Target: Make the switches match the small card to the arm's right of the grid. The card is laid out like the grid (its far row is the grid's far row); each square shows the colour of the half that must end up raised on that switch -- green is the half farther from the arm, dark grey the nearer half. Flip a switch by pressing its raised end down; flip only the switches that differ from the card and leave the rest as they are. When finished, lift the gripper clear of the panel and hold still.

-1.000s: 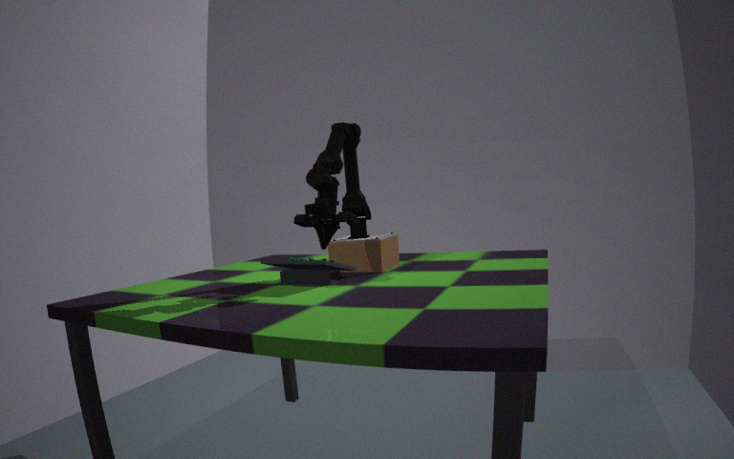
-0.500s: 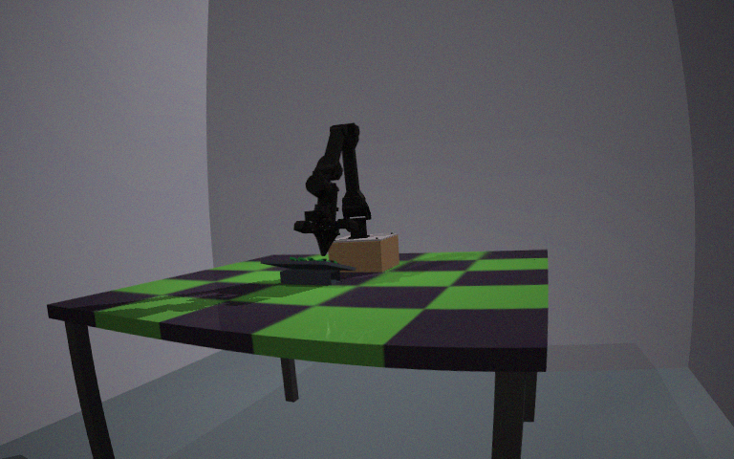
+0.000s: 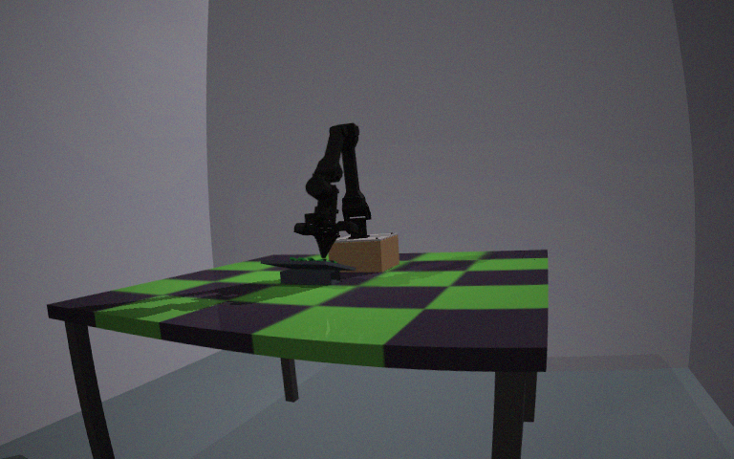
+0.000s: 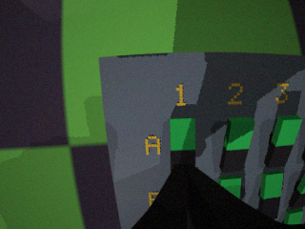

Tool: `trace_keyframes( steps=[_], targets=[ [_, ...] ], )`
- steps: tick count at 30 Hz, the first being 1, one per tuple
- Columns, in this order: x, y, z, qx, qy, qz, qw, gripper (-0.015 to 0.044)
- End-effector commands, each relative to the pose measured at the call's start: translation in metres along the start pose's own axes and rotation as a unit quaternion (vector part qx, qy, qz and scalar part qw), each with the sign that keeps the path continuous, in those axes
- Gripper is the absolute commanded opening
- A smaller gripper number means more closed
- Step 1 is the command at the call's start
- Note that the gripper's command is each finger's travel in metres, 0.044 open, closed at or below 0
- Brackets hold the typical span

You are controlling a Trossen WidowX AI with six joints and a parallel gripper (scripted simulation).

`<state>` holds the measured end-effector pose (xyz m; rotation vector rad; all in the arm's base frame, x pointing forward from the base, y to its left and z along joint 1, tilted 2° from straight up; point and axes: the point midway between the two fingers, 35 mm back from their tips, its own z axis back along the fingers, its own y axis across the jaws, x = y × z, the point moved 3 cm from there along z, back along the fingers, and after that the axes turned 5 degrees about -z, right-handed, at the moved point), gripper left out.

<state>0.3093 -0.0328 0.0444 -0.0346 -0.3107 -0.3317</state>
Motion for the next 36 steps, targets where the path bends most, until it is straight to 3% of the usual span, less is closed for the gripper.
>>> trace_keyframes(
  steps=[1,36],
  targets=[
    [0.0000,-0.0004,-0.0005,-0.001,-0.001,0.001,1.000,0.0000],
    [-0.0001,-0.0004,-0.0042,-0.001,-0.001,0.001,1.000,0.0000]
  ],
)
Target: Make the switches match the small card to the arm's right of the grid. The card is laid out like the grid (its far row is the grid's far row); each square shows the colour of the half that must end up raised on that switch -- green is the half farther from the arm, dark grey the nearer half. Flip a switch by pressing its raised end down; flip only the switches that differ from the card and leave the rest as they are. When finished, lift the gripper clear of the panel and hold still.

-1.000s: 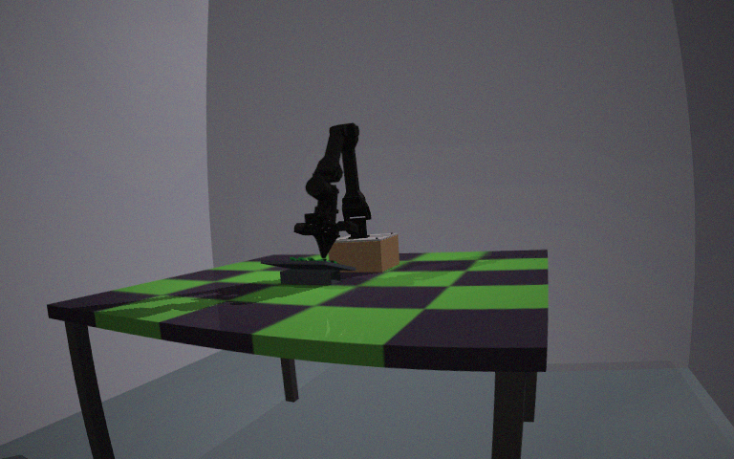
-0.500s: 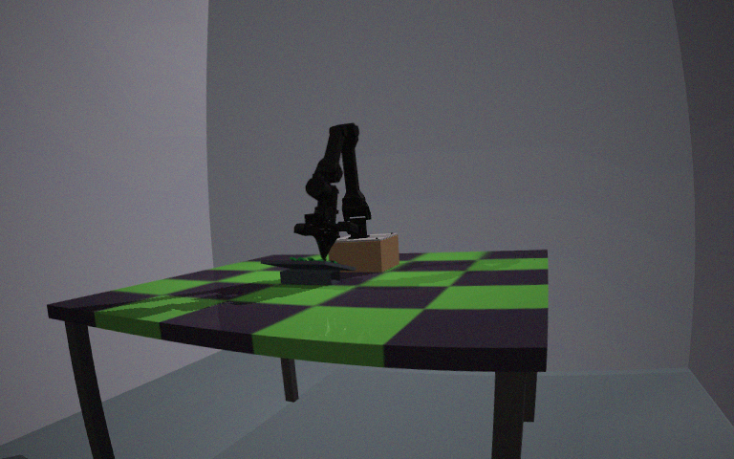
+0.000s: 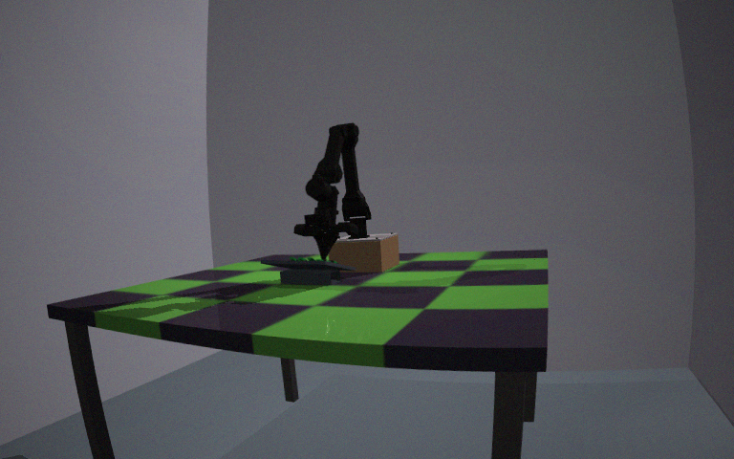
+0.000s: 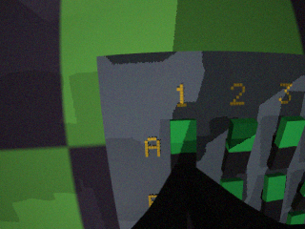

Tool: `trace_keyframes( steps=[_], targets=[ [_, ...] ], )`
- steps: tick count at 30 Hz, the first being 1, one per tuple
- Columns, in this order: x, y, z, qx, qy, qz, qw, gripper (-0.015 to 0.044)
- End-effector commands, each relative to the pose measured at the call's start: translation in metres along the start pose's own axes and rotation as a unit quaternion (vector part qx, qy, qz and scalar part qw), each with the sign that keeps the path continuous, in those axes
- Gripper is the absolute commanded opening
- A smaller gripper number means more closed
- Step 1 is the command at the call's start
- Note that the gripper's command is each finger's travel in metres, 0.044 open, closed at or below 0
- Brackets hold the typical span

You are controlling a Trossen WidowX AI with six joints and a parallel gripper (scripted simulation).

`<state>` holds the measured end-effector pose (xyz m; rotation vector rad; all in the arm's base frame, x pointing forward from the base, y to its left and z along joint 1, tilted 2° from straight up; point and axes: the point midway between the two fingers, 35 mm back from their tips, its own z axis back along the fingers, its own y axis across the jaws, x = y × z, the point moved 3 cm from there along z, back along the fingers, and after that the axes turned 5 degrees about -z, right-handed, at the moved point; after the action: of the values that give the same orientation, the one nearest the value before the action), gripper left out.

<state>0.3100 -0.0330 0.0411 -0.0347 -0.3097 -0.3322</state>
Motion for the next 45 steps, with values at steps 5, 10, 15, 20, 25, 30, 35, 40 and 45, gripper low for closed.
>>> trace_keyframes(
  steps=[5,10,15,20,25,30,35,40,45],
  targets=[
    [0.000,0.000,-0.002,-0.001,-0.001,0.001,1.000,0.0000],
    [0.000,0.000,-0.002,-0.001,-0.001,0.001,1.000,0.0000],
    [0.000,0.000,-0.003,-0.001,-0.001,0.001,1.000,0.0000],
    [0.002,0.000,0.008,0.000,0.001,0.000,1.000,0.0000],
    [0.004,0.000,0.062,-0.002,0.012,0.001,1.000,0.0000],
    [0.004,0.000,0.062,-0.002,0.012,0.001,1.000,0.0000],
    [0.020,-0.044,0.061,-0.004,0.013,0.001,1.000,0.0000],
    [0.031,-0.091,0.062,-0.006,0.011,0.002,1.000,0.0000],
    [0.031,-0.092,0.060,-0.006,0.012,0.002,1.000,0.0000]
  ],
)
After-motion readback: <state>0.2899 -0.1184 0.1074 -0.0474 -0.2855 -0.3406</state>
